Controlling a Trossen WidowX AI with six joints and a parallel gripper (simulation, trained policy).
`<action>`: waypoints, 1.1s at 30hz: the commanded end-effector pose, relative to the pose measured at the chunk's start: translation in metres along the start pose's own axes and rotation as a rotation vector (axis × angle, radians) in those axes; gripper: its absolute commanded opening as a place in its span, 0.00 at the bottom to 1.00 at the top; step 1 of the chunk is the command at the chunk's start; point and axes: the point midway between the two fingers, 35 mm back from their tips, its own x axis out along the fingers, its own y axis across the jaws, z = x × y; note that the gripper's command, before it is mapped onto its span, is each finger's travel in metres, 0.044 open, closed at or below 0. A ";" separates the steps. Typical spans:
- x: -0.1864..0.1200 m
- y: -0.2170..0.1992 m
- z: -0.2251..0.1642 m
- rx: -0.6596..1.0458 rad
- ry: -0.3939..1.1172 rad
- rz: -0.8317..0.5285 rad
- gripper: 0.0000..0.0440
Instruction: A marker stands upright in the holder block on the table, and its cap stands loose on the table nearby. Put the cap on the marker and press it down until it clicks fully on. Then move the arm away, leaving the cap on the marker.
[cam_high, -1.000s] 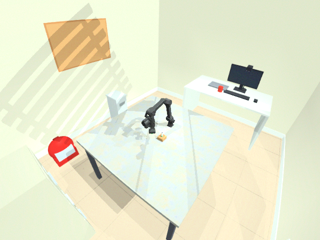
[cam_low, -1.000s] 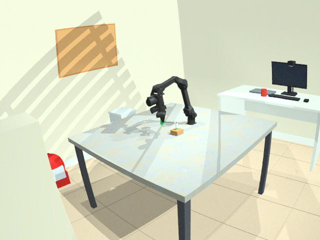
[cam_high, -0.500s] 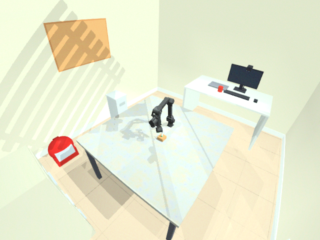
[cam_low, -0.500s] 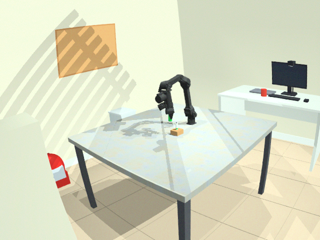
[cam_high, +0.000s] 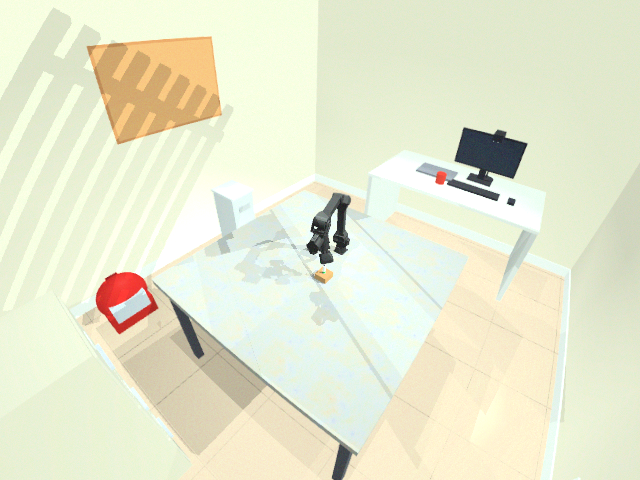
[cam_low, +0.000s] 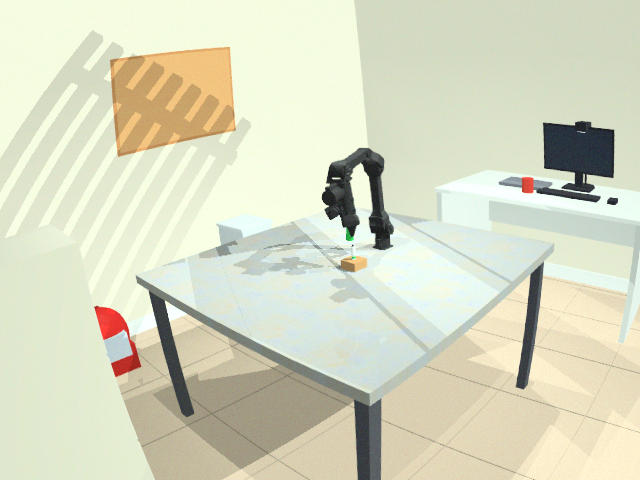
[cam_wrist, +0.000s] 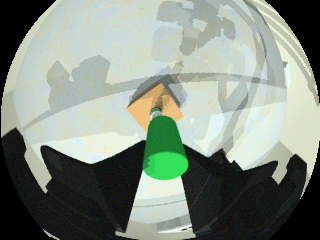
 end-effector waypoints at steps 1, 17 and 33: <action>0.004 -0.001 -0.005 -0.002 0.005 -0.003 0.00; 0.031 -0.002 -0.007 -0.011 0.007 -0.025 0.00; 0.071 -0.003 -0.005 -0.064 0.033 -0.044 0.00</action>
